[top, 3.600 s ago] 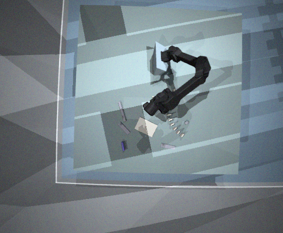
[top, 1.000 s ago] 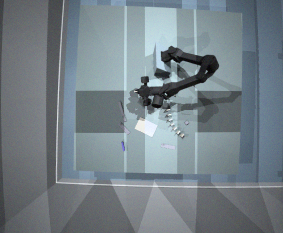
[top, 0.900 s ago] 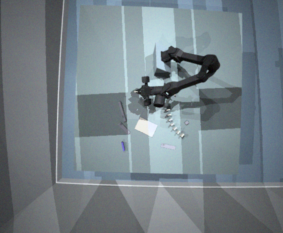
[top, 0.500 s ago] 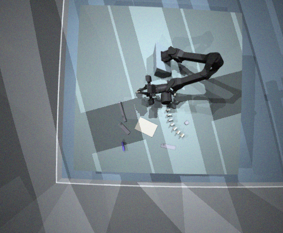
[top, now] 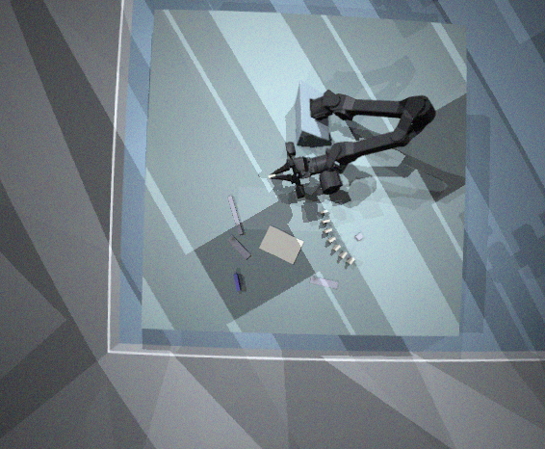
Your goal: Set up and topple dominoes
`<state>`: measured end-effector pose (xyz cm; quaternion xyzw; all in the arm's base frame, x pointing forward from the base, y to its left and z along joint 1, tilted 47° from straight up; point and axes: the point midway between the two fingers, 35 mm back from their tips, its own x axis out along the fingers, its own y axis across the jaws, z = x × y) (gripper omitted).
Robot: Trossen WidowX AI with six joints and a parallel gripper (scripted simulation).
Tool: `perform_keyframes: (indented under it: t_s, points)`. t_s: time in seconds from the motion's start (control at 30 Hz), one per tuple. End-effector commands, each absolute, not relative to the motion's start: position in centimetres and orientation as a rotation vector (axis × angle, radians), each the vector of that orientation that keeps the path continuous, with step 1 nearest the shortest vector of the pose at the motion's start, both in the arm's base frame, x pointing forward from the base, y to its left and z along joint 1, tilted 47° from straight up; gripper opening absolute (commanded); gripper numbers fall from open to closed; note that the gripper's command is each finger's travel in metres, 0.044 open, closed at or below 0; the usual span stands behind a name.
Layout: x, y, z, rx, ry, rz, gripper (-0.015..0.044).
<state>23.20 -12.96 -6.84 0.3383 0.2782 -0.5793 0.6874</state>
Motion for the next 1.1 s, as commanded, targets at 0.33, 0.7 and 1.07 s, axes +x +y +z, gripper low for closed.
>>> perform_keyframes:
  t_s: [0.33, 0.7, 1.07]
  points:
    - [23.2, -13.0, -6.6, 0.761, 0.603, -1.299, 0.002]
    - [23.8, -11.2, -8.4, 0.768, 0.614, -1.298, 0.002]
    - [24.2, -8.6, -11.3, 0.77, 0.623, -1.297, 0.002]
